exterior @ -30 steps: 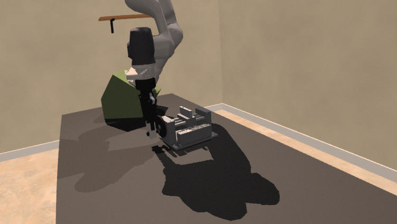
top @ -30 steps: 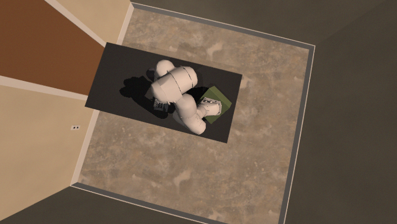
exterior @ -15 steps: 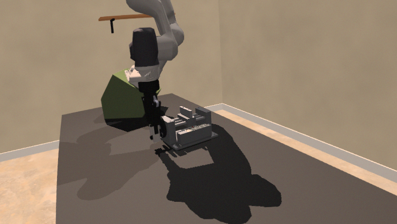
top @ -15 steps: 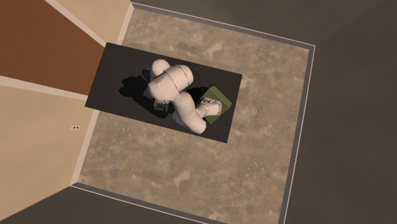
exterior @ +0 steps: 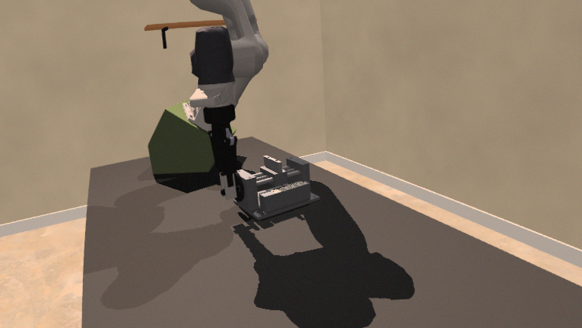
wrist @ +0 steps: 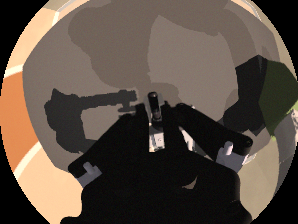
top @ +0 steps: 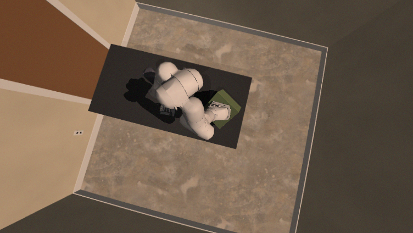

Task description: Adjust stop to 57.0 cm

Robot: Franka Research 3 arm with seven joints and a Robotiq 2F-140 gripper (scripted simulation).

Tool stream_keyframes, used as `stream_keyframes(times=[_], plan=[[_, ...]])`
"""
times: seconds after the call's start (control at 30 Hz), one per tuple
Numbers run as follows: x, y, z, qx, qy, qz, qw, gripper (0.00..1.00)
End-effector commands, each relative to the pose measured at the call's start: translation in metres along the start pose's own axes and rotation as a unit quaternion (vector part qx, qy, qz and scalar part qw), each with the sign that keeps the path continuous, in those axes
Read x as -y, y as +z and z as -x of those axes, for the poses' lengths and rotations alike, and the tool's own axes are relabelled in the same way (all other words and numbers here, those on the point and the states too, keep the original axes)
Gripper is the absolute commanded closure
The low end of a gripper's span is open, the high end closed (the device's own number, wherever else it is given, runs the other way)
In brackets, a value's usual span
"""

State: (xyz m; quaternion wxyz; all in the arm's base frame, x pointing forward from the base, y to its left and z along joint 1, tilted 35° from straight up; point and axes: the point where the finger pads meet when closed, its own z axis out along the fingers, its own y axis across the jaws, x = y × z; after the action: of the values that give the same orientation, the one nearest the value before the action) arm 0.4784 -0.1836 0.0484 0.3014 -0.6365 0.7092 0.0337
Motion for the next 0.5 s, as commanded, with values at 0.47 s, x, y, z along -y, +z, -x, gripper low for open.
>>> stream_keyframes(times=[0.47], plan=[[-0.014, -0.023, -0.002, -0.001, 0.000, 0.002, 1.000, 0.96]])
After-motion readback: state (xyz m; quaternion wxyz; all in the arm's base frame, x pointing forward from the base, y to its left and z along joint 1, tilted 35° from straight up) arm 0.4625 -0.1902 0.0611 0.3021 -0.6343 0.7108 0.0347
